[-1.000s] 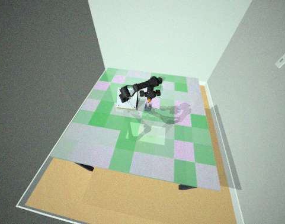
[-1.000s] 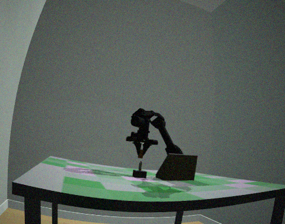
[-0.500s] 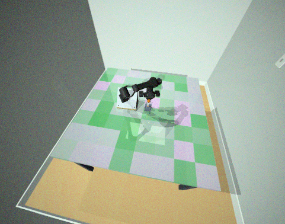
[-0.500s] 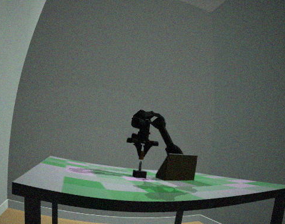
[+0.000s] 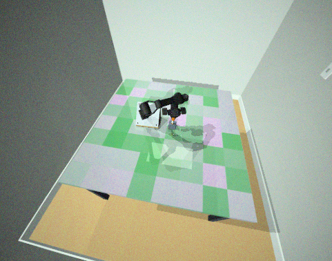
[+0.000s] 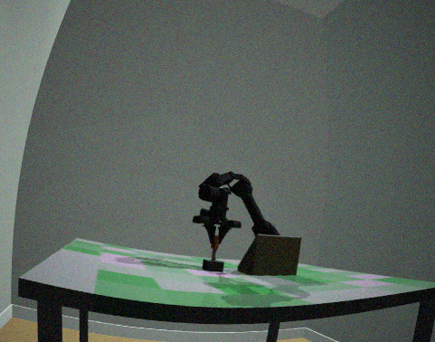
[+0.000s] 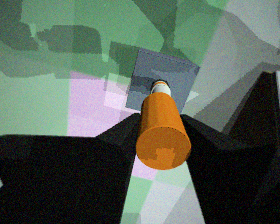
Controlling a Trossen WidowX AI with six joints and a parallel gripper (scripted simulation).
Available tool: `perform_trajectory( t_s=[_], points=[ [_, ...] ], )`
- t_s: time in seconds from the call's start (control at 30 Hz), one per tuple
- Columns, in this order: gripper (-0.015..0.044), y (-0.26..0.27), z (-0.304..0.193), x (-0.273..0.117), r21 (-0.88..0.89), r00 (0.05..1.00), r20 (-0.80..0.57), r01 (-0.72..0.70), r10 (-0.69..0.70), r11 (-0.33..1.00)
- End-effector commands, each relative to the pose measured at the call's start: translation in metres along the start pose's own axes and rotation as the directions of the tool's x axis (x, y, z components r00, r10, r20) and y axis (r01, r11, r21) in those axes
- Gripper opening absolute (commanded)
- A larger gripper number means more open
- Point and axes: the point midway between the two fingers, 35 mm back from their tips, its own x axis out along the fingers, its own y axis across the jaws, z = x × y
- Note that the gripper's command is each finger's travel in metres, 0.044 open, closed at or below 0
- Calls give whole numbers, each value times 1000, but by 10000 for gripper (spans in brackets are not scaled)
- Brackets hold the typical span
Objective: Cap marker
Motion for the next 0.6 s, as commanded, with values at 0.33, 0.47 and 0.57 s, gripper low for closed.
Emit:
perform_trajectory(
  t_s=[0.33, 0.47, 0.57],
  points=[
    [0, -2, 1, 27, 1, 1000, 8, 6, -6, 1000],
    [0, -3, 1, 34, 2, 1000, 9, 6, -6, 1000],
    [0, -3, 1, 38, 2, 1000, 9, 6, -6, 1000]
  ],
)
